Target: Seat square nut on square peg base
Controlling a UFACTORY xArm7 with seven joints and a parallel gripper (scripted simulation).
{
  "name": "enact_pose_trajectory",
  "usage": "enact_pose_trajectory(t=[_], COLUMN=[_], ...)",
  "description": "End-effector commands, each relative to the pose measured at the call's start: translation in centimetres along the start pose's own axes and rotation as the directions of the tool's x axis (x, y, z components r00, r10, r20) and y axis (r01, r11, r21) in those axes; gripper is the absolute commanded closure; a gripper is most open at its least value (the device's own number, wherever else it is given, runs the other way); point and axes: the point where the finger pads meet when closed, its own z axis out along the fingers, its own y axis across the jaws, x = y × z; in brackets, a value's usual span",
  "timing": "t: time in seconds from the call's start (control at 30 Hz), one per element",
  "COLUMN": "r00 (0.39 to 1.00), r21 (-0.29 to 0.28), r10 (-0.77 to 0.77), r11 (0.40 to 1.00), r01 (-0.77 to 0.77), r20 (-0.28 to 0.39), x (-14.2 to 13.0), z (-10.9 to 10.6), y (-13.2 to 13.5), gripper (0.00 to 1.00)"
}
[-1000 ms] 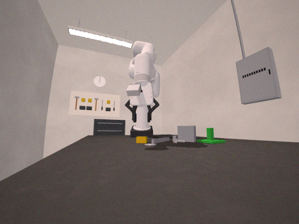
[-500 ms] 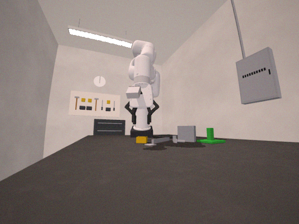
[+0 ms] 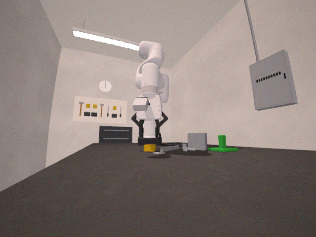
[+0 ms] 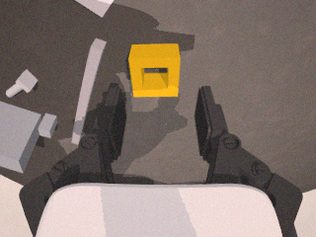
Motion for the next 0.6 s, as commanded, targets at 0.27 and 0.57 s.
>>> enact_pose_trajectory(t=[0.27,0.57], r00=[1.000,1.000], r21=[0.001,0.006], r10=[-0.001,-0.001], r11=[1.000,1.000], r01=[0.001,0.001], r20=[-0.004,-0.005], x=[0.2,0.0], z=[2.3,3.7], y=[-0.1,-0.2], gripper=[0.40,0.40])
